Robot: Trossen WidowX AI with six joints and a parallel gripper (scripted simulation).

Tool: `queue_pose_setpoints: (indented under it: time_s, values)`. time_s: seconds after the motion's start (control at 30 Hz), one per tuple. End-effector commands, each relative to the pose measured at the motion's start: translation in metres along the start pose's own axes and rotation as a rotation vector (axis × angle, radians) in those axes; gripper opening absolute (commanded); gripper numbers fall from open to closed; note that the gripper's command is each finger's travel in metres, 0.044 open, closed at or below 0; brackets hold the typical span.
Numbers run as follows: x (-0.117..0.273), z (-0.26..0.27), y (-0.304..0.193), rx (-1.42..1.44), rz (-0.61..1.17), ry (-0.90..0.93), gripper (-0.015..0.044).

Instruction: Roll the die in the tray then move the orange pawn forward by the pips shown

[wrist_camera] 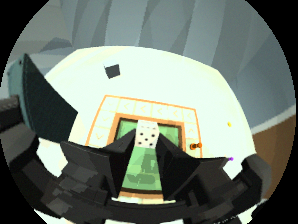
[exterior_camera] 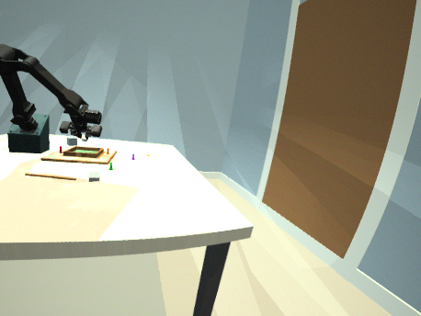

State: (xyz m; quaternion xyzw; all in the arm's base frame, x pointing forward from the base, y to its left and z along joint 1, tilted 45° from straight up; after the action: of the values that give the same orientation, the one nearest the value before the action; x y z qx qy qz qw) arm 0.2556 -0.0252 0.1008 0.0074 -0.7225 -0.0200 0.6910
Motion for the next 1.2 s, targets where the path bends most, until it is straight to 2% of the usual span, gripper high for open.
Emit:
queue_pose_setpoints:
  time_s: [0.0,0.17,1.03,1.17]
  values:
    - [0.008,-0.001,-0.001,0.017,-0.036,-0.023,0.0]
    - [0.05,-0.011,0.005,0.017,-0.036,-0.024,0.0]
    - [0.048,-0.009,0.004,0.013,-0.032,-0.021,0.0]
    - [0.048,-0.009,0.004,0.013,-0.032,-0.021,0.0105]
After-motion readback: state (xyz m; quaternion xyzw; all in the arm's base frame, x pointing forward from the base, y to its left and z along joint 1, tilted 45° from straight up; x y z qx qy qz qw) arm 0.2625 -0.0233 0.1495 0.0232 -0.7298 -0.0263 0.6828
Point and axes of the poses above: the point midway between the two fingers, 35 mm back from their tips, its own x axis back along the fingers, its own z axis across the jaws, y = z × x, the point moved 10 cm from there along x, back along the fingers, and after that the axes turned 3 degrees about x, right-handed, at the moved point
